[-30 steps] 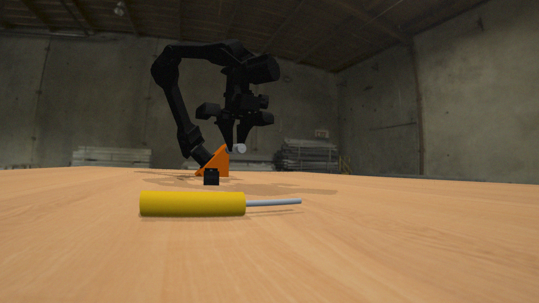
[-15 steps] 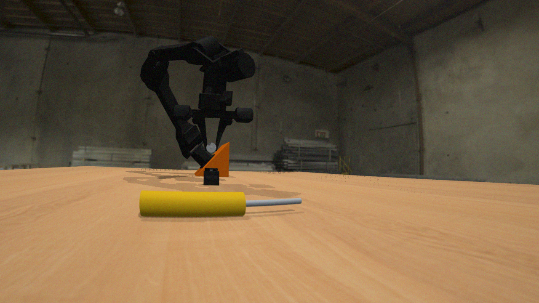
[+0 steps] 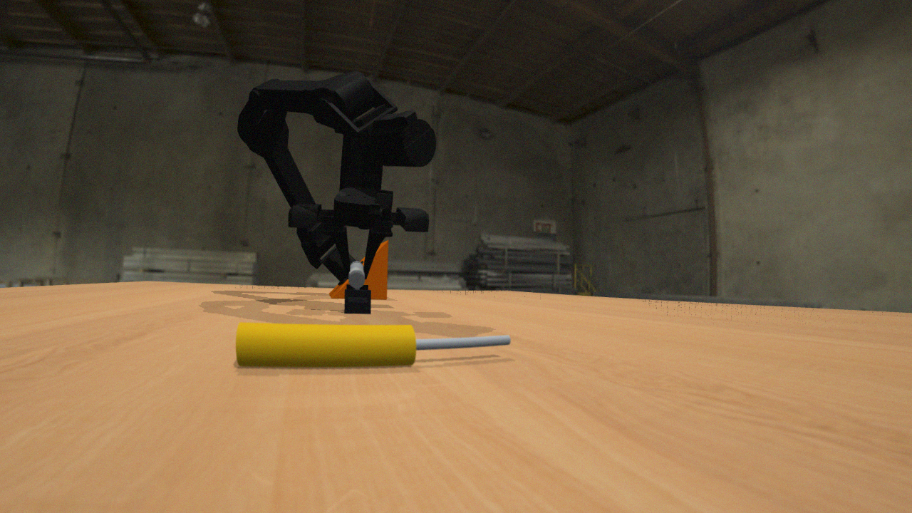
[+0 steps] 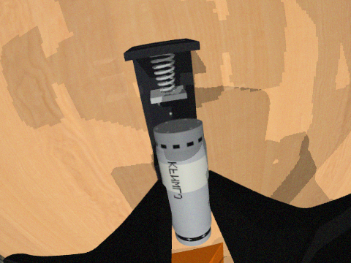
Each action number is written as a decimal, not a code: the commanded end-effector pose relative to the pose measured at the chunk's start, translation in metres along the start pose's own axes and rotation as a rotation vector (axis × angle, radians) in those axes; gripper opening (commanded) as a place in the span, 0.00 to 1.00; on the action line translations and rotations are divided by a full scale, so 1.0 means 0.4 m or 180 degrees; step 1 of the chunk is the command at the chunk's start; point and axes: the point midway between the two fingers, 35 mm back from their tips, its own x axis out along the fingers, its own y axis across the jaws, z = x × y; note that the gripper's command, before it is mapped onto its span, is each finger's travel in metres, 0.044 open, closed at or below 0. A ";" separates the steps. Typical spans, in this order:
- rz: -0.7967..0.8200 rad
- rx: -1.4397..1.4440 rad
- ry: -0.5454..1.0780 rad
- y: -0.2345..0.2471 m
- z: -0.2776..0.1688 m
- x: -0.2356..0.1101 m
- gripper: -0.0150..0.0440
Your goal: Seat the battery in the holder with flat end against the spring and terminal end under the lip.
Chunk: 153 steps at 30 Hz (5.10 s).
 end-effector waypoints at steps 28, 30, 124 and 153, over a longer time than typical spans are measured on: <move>-0.0033 0.0008 0.0729 0.003 0.032 0.036 0.38; -0.0034 0.0009 0.0744 0.003 0.032 0.037 0.38; 0.0104 -0.0025 -0.0372 0.006 0.065 0.059 0.38; 0.0141 -0.0021 -0.0769 0.001 0.052 0.070 0.38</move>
